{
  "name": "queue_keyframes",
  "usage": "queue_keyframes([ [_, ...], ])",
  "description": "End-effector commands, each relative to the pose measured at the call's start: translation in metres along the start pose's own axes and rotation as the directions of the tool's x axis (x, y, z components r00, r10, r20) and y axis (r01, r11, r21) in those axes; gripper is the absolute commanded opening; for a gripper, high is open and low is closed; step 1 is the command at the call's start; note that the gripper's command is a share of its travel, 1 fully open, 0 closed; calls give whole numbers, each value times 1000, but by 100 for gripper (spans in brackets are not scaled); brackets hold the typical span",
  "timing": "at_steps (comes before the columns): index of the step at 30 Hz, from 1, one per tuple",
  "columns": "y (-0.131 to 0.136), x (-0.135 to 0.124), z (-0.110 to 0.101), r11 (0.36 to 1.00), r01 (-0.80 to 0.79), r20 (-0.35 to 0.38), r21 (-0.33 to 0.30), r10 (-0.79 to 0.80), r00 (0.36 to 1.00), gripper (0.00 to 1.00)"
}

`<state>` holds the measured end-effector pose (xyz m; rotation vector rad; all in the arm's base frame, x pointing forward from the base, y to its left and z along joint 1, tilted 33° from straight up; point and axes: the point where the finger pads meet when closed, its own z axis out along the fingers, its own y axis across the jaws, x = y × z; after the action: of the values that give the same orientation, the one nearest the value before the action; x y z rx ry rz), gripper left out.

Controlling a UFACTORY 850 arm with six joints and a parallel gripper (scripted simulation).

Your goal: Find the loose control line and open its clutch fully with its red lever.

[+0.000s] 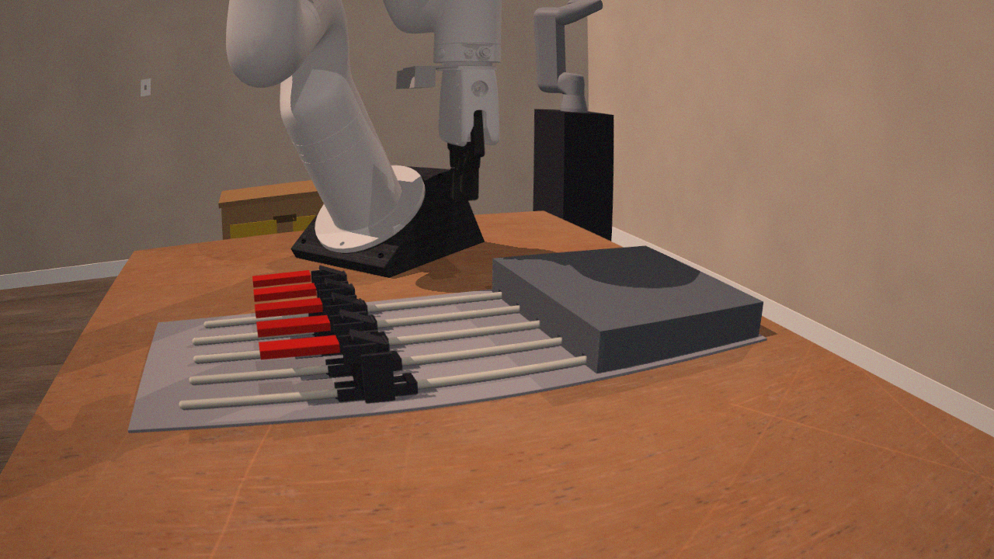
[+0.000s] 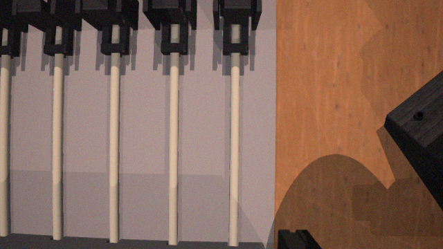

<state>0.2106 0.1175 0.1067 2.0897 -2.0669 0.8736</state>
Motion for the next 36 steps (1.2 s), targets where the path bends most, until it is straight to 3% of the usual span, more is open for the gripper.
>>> queue_keyframes([
  [1,0,0,0,1000,0,1,1,0,1000,0],
  [18,-1,0,0,1000,0,1,0,0,1000,0],
  [22,-41,37,20,1000,0,4,-2,0,1000,0],
  [24,-41,37,20,1000,0,4,-2,0,1000,0],
  [25,-52,51,27,1000,0,3,-1,0,1000,0],
  [28,-52,51,27,1000,0,3,-1,0,1000,0],
  [30,-63,67,34,1000,-1,-1,2,1,1000,0],
  [36,-63,68,36,1000,-1,-1,2,1,1000,0],
])
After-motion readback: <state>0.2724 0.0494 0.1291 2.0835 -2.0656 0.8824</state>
